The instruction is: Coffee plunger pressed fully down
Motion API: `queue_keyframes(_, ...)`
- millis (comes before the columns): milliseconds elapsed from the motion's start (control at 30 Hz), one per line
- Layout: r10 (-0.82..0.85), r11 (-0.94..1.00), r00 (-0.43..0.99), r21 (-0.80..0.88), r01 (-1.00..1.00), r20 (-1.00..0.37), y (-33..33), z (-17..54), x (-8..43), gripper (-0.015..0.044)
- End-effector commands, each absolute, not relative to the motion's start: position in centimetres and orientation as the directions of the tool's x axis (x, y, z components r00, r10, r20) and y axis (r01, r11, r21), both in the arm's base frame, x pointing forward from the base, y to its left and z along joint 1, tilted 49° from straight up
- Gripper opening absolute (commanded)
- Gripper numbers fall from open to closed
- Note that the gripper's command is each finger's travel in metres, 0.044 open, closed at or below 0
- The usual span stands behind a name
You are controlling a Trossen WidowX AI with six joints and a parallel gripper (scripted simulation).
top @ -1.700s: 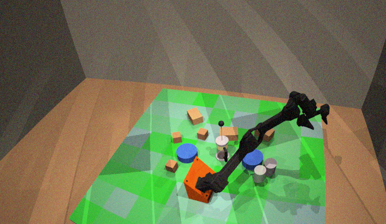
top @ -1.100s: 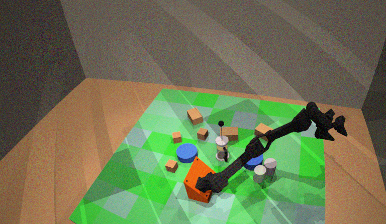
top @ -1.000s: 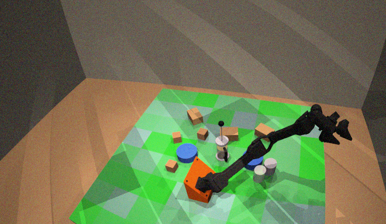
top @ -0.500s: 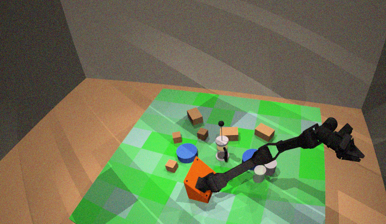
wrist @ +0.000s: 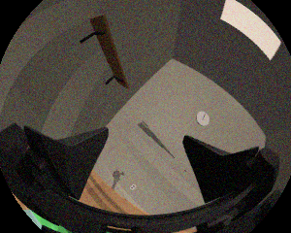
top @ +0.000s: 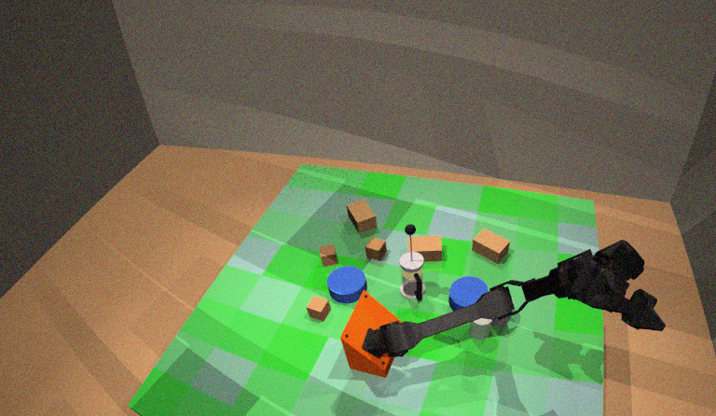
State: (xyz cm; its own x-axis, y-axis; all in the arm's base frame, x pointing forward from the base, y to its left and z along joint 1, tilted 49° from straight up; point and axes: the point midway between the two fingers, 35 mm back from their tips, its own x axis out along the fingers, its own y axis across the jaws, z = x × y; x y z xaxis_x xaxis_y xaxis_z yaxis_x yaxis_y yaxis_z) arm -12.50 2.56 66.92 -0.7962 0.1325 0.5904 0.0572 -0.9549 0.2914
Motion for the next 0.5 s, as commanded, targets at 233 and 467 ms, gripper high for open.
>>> queue_keyframes(233, 0.608, -0.725, -0.708, 0.615, -0.31, 0.359, 16.5, 60.4, -15.1, 0.044)
queue_keyframes(467, 0.717, -0.626, -0.64, 0.659, -0.417, 0.277, 20.1, 58.0, -14.3, 0.044)
